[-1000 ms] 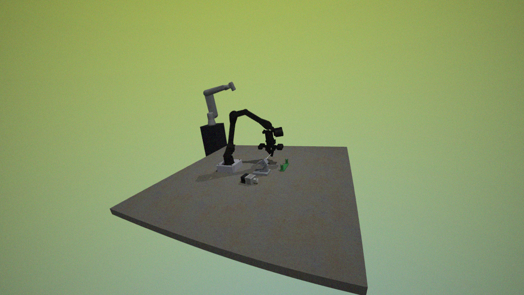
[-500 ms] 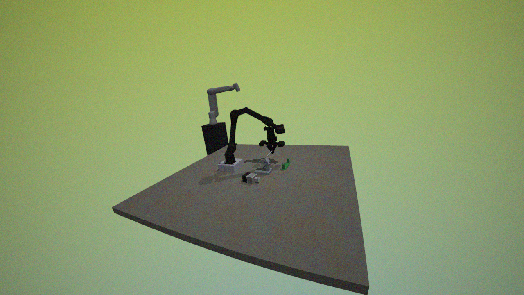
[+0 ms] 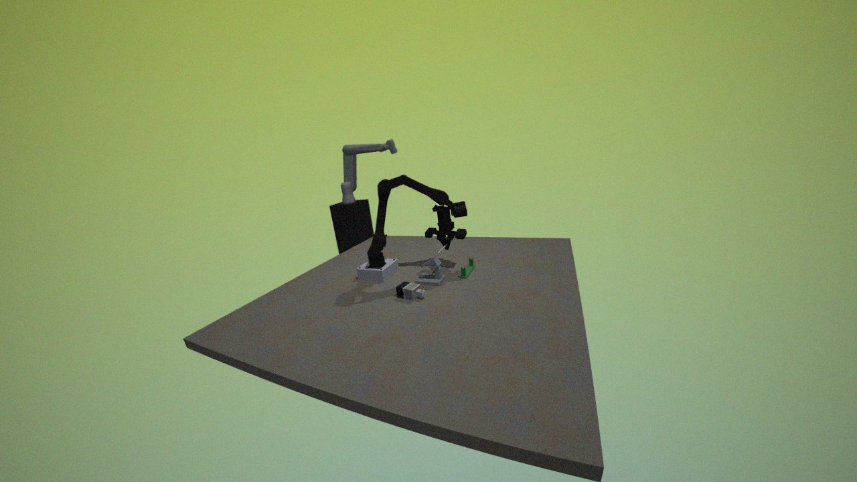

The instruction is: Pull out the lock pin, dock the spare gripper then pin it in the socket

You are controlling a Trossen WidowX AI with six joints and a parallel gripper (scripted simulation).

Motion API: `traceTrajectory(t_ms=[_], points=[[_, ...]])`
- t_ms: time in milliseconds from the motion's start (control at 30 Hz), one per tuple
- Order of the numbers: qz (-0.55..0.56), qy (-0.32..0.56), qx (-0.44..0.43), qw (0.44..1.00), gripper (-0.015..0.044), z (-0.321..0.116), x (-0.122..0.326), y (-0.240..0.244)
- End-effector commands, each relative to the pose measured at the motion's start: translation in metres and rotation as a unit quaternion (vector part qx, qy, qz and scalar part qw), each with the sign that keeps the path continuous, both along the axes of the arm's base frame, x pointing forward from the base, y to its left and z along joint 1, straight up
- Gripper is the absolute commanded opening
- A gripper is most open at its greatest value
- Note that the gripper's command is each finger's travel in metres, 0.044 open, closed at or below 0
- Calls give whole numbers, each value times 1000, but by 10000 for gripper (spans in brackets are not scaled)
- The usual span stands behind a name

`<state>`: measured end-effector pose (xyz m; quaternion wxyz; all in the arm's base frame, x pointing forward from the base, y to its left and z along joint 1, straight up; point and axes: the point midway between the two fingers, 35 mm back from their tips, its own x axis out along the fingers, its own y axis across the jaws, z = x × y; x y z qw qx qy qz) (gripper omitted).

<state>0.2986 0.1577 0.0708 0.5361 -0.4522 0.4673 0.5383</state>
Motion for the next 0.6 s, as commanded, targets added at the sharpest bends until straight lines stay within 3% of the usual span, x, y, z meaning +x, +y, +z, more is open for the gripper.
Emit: traceTrajectory(t_ms=[0,567], points=[[-3,-2,1,1000,0,3,10,4],[-12,-3,2,1000,0,12,59,23]])
